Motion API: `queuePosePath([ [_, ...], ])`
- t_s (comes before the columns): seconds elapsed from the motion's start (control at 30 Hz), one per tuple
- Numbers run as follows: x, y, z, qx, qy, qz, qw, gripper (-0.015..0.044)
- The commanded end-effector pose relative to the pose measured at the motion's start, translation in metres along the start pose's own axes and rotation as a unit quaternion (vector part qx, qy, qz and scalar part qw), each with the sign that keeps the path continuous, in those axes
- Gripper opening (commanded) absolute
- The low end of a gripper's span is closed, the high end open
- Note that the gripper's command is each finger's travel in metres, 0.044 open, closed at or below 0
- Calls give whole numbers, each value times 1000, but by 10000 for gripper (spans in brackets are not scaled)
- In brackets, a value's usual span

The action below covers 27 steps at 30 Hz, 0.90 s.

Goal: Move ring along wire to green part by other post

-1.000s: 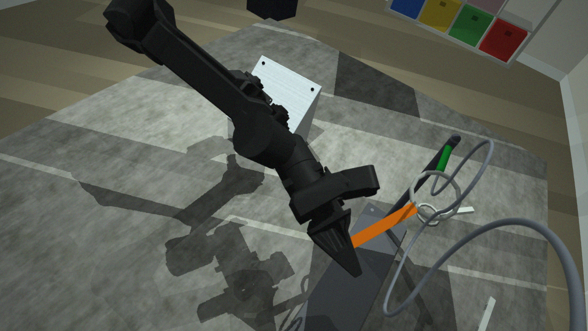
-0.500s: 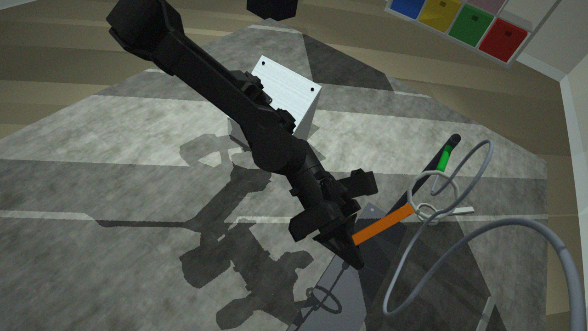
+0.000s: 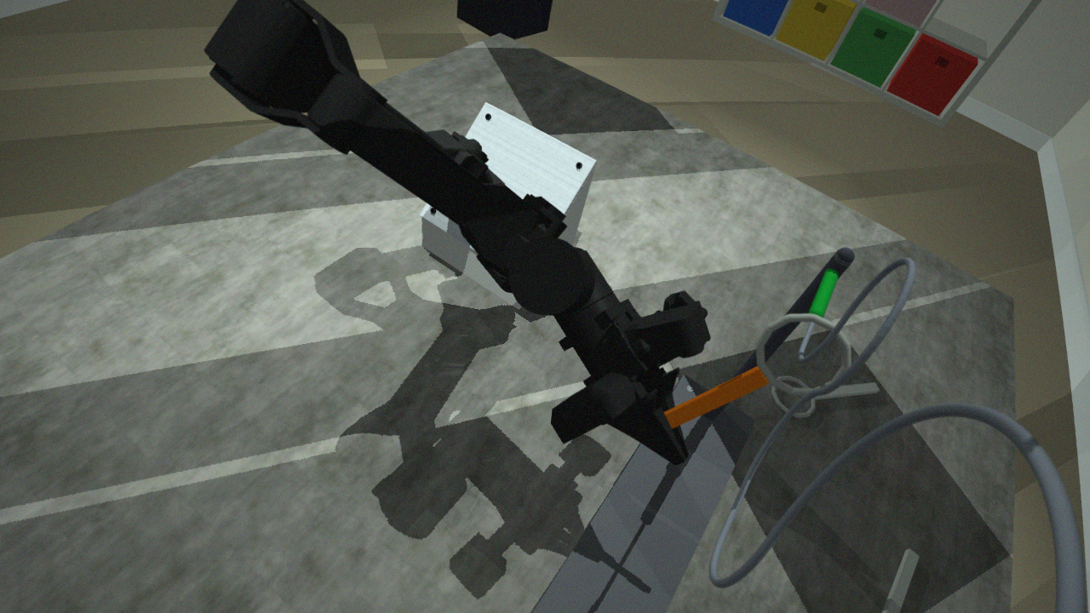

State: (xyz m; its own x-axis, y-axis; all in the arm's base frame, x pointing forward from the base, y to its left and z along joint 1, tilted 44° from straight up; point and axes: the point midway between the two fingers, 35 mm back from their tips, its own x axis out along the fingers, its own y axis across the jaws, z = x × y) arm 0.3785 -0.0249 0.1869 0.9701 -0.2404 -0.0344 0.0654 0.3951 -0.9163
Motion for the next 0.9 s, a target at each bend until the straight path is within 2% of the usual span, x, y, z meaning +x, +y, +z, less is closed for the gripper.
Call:
queuePosePath([
  [0.0,-3,15,0,33,6,17,999,-150],
  [0.43,-12,53,7,126,18,60,990,-150],
  [0.87,-17,73,14,158,21,75,984,-150],
])
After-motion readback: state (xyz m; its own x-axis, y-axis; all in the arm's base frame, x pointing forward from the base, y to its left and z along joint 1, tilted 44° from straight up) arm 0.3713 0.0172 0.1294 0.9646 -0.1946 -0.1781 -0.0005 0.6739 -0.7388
